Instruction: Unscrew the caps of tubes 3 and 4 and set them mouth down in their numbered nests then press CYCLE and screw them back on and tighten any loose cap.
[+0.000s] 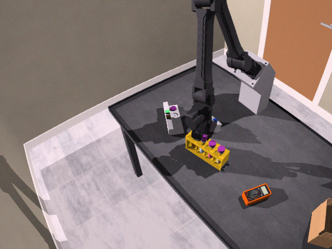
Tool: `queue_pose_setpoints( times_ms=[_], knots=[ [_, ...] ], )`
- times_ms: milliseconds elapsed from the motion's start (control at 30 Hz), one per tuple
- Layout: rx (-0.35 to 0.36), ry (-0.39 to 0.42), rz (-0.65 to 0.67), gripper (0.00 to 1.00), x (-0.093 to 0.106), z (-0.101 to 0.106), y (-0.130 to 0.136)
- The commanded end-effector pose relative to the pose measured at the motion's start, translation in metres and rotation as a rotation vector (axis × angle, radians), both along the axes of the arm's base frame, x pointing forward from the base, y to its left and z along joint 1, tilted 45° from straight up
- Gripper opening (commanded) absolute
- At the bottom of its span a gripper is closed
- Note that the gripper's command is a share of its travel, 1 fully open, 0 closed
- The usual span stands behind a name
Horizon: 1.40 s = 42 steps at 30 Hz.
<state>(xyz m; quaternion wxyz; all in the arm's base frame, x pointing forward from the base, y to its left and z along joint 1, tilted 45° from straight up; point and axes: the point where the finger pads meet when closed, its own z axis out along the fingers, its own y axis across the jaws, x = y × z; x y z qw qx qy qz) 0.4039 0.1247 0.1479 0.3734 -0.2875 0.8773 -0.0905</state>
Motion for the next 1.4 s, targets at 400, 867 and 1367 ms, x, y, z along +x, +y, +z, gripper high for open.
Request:
queue_pose_setpoints(
  times_ms=[400,867,1367],
  knots=[
    [-0.03,-0.021,0.044,0.0,0.0027,0.008,0.0037],
    [0.149,-0.018,-0.116,0.0,0.002,0.01,0.0079],
    [0.452,0.02,-0.422,0.0,0.0032,0.0047,0.0071]
  ],
)
